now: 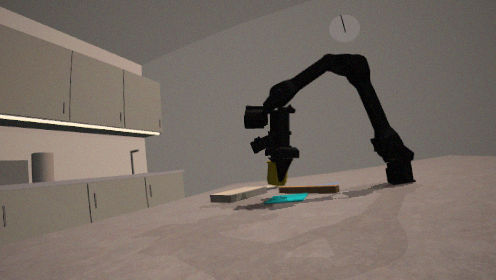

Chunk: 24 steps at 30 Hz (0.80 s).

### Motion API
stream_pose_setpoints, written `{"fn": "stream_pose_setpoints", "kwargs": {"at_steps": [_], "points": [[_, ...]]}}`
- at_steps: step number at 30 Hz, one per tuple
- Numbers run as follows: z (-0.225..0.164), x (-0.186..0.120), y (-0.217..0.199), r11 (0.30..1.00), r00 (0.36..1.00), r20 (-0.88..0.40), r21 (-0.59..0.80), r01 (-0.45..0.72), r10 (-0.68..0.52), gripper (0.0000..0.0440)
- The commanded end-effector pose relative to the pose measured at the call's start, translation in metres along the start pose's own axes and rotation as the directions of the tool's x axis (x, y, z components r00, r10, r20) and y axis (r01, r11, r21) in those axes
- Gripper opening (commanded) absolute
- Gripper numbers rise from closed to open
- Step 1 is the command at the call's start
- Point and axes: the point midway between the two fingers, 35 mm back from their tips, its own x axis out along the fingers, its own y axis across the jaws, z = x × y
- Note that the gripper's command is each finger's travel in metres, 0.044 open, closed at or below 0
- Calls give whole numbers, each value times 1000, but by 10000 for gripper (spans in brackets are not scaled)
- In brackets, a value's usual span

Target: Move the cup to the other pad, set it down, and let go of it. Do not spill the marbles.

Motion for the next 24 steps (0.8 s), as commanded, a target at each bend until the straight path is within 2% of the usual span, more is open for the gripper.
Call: {"fn": "stream_pose_setpoints", "kwargs": {"at_steps": [1, 15, 22, 24], "points": [[-1, 10, 11, 1000, 1000, -8, 2, 3, -3, 2], [-12, 36, 17, 1000, 1000, -8, 21, 20, -20, 68], [-6, 32, 15, 999, 999, 34, 50, 13, -15, 146], [-3, 28, 14, 998, 998, 55, 56, 7, -10, 148]]}}
